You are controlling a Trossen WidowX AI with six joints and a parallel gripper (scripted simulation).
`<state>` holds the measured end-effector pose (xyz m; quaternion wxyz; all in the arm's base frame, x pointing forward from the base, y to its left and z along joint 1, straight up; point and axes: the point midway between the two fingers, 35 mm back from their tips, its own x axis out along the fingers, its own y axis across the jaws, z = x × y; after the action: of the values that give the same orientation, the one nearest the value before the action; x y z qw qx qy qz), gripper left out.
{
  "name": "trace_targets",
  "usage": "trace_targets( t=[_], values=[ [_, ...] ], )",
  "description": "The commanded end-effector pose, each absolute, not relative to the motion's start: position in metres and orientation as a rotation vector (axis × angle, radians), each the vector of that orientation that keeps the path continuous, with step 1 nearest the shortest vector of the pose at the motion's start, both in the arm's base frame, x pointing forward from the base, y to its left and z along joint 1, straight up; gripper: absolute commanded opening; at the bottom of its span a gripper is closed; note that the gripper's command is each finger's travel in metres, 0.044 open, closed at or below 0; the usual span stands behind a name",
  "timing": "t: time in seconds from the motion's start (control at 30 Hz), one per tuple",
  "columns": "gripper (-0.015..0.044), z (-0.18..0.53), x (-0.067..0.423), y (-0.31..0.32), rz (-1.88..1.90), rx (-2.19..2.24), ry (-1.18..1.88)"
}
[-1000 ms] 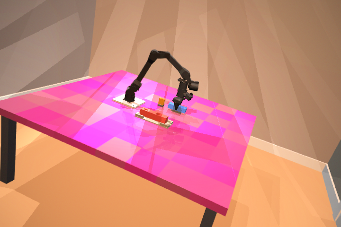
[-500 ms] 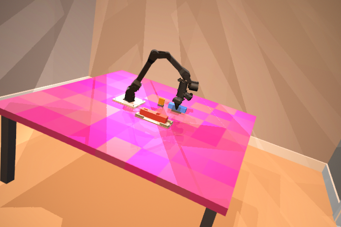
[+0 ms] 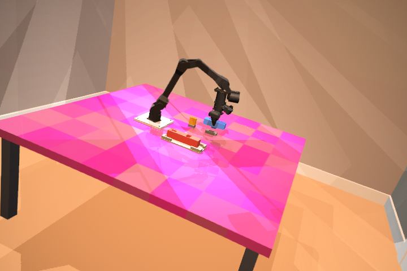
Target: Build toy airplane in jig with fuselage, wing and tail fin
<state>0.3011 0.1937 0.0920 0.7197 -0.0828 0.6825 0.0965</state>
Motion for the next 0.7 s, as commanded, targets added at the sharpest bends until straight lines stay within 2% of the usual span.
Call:
trace_targets(
  t=[0.0,0.67],
  values=[
    [0.0000,0.106,0.302,0.194,0.208,-0.181,1.510],
    [0.0000,0.170,0.293,0.190,0.208,-0.192,1.530]
  ],
)
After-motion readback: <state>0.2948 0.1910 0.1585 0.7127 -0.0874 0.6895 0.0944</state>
